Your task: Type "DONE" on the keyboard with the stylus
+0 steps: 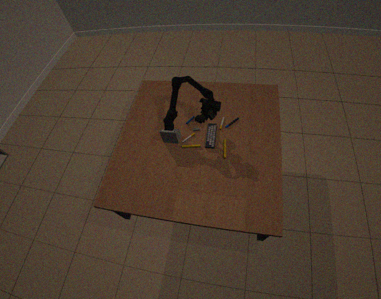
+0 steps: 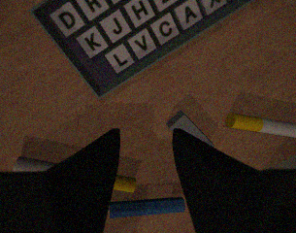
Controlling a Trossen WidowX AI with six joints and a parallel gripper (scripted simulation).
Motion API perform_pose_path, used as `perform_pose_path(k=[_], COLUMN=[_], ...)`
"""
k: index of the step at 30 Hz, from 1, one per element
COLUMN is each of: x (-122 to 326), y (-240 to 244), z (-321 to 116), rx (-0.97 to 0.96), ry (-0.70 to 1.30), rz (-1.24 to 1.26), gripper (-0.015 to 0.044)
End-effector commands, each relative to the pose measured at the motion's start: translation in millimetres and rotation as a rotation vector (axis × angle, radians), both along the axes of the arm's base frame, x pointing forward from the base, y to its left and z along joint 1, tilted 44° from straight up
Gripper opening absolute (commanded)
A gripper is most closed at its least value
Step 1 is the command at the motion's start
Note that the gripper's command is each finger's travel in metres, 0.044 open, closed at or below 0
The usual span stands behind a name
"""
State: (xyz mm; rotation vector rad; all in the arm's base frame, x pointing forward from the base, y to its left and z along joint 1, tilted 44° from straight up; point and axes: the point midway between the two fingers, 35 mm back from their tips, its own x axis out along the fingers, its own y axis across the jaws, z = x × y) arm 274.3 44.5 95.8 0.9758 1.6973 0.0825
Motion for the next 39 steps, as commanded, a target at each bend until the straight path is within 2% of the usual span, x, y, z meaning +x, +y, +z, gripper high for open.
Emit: perform_pose_path(k=[1, 11, 21, 39], x=[-20, -68, -105, -109], y=[30, 74, 92, 93], z=[13, 38, 52, 52], rx=[-0.110, -0.351, -0.484, -0.486], ry=[0.305, 0.742, 0.926, 0.930], rz=[-0.268, -0.858, -1.293, -1.303], gripper=[0.0150, 0.0150, 0.0150, 0.0150])
